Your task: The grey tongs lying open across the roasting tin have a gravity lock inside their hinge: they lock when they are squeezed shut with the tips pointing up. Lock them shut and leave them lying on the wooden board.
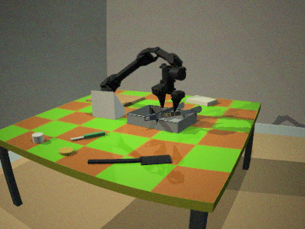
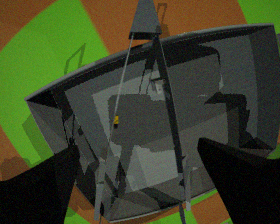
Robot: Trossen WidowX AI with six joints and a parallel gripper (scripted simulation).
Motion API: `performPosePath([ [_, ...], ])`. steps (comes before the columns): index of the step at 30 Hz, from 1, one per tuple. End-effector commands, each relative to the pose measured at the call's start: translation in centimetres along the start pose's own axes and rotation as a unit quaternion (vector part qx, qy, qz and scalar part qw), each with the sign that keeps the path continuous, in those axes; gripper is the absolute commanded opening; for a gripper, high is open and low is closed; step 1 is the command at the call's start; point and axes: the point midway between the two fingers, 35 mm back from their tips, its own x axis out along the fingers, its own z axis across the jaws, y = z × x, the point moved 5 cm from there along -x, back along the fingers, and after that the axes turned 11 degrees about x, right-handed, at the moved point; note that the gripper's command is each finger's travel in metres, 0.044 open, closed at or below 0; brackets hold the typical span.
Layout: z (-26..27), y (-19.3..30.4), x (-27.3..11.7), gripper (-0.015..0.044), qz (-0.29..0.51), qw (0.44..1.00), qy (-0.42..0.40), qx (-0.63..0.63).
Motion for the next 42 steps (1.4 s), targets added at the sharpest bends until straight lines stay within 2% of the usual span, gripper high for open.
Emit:
performPosePath([
  [1,0.0,0.0,0.6,0.044,0.003,1.0,0.001,0.003],
  [36,-0.5,0.0,6.2,0.044,0.005,1.0,0.002,0.003],
  [39,-0.4,0.1,5.8,0.0361,0.002,1.0,0.001,0.0],
  [42,-0.4,0.1,5.8,0.0341,0.002,1.0,0.001,0.0],
])
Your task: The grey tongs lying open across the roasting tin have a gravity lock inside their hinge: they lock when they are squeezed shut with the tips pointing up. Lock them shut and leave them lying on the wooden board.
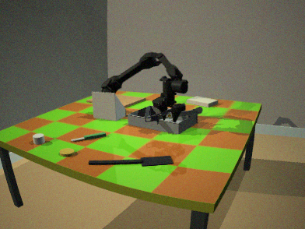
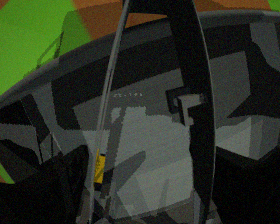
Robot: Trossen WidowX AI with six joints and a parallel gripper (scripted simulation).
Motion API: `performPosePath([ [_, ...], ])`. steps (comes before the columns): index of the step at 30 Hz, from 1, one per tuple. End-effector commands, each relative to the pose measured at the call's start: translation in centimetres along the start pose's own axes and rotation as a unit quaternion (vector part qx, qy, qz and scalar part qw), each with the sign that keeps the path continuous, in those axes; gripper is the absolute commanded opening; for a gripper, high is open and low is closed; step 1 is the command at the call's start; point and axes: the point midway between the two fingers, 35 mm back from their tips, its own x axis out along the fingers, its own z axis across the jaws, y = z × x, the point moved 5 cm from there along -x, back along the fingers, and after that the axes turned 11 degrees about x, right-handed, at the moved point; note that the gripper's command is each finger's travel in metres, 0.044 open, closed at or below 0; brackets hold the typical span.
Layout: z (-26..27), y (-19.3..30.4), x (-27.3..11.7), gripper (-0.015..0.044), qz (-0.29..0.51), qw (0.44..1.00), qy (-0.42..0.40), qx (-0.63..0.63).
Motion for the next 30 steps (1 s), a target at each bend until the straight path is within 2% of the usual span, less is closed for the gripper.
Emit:
performPosePath([
  [1,0.03,-0.01,-0.1,0.0335,0.0,1.0,-0.001,0.0],
  [30,0.03,-0.01,-0.1,0.0141,0.0,1.0,-0.001,0.0],
])
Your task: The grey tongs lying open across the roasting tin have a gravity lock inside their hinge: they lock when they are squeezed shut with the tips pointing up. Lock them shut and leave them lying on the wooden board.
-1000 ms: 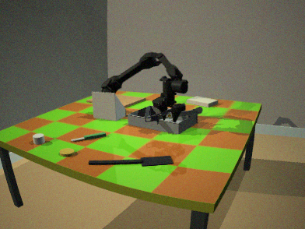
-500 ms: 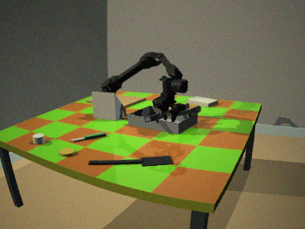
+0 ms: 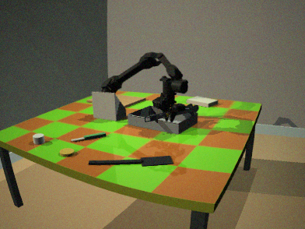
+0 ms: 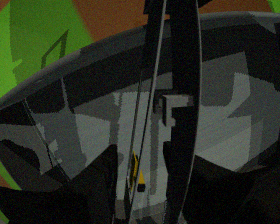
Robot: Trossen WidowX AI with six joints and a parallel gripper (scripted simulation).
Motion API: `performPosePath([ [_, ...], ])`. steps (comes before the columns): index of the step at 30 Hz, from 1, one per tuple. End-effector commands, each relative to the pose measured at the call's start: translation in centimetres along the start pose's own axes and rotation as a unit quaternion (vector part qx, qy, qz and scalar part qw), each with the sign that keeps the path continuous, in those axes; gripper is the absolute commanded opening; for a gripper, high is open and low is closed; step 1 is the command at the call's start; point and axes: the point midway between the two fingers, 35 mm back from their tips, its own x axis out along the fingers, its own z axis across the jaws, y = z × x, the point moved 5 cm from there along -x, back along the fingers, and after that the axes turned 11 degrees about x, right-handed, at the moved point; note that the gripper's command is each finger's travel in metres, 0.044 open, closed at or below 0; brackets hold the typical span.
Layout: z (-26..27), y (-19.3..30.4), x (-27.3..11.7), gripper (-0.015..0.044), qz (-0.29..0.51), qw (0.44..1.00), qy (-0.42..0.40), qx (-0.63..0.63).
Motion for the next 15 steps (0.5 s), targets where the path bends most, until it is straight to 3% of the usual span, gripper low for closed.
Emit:
performPosePath([
  [1,-0.02,0.02,-0.02,0.0135,0.001,1.0,0.001,0.0],
  [15,-0.02,0.02,-0.02,0.0041,0.001,1.0,0.001,0.0],
])
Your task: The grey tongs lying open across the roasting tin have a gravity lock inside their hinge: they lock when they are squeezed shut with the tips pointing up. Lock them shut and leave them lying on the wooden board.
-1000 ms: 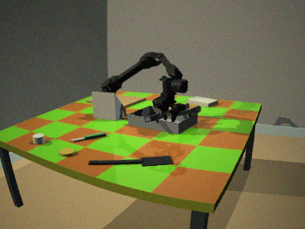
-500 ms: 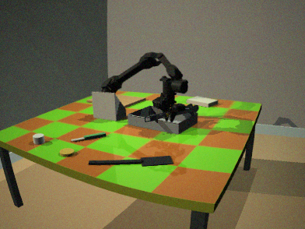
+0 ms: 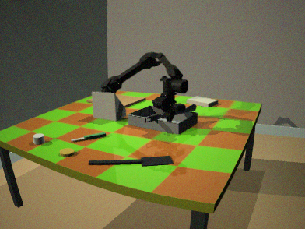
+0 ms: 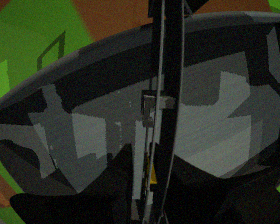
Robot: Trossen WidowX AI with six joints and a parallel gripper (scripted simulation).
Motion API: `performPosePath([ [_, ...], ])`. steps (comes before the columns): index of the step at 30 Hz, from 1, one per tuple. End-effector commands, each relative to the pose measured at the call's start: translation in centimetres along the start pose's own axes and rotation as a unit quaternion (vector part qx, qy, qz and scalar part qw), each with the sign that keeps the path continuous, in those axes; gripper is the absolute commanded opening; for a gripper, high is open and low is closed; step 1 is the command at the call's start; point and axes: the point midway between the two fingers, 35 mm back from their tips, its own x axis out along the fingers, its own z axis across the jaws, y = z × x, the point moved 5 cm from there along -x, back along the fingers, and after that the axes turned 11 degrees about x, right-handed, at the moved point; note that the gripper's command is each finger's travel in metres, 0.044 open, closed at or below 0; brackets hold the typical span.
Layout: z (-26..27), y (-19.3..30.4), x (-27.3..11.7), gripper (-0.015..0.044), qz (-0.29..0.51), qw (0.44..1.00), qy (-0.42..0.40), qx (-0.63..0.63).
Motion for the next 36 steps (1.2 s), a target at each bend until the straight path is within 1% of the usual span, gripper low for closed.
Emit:
performPosePath([
  [1,0.0,0.0,0.0,0.0035,0.001,1.0,0.001,0.0],
  [4,0.0,0.0,0.0,0.0015,0.001,1.0,0.001,0.0],
  [10,0.0,0.0,-0.2,-0.0143,0.001,1.0,0.0,0.0],
  [11,0.1,0.0,-0.7,-0.015,0.001,1.0,0.0,0.002],
  [14,0.5,0.1,-3.2,-0.015,0.002,1.0,-0.002,0.012],
  [19,0.4,-0.2,-10.6,-0.015,0.008,0.999,-0.006,0.04],
  [21,0.0,-0.3,-12.6,-0.015,0.01,0.999,-0.006,0.047],
  [34,0.0,-0.4,-12.9,-0.015,0.011,0.999,-0.006,0.048],
  [36,-0.2,0.0,-12.4,-0.015,0.01,0.999,-0.001,0.046],
])
